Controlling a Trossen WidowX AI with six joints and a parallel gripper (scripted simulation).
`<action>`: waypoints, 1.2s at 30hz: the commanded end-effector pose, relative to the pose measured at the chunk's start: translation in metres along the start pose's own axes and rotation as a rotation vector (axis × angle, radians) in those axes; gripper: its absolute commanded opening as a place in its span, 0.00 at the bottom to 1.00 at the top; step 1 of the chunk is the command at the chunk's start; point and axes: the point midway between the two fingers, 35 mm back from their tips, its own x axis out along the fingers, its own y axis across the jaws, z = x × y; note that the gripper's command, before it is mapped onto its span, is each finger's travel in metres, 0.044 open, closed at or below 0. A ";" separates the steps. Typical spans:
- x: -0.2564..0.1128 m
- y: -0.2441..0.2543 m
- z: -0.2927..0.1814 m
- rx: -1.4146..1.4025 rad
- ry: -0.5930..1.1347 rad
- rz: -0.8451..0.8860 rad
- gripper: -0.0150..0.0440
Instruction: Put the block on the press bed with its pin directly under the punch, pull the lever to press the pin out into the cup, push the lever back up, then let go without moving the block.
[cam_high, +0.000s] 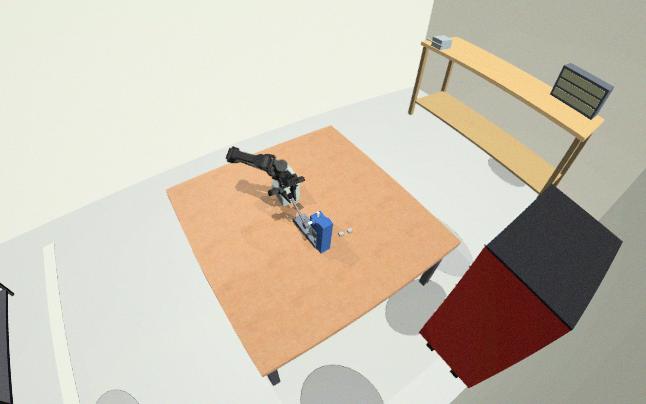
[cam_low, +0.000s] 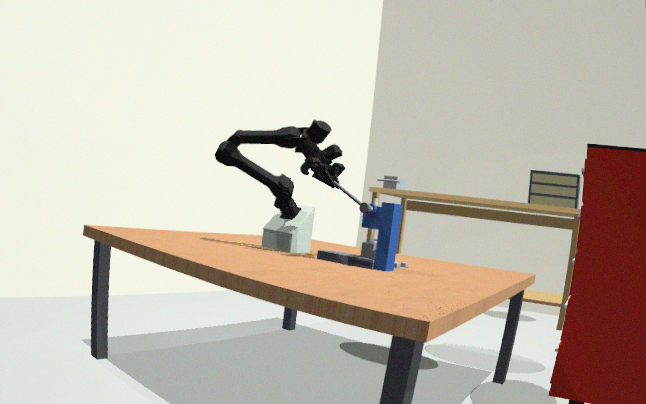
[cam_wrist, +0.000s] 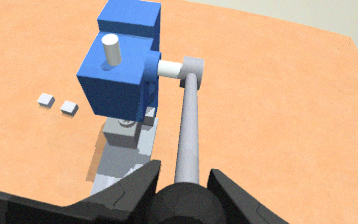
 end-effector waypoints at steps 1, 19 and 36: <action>0.003 -0.001 -0.009 -0.013 0.022 -0.010 0.25; 0.006 -0.001 -0.017 -0.013 0.023 -0.010 0.25; 0.009 -0.001 -0.024 -0.013 0.023 -0.010 0.25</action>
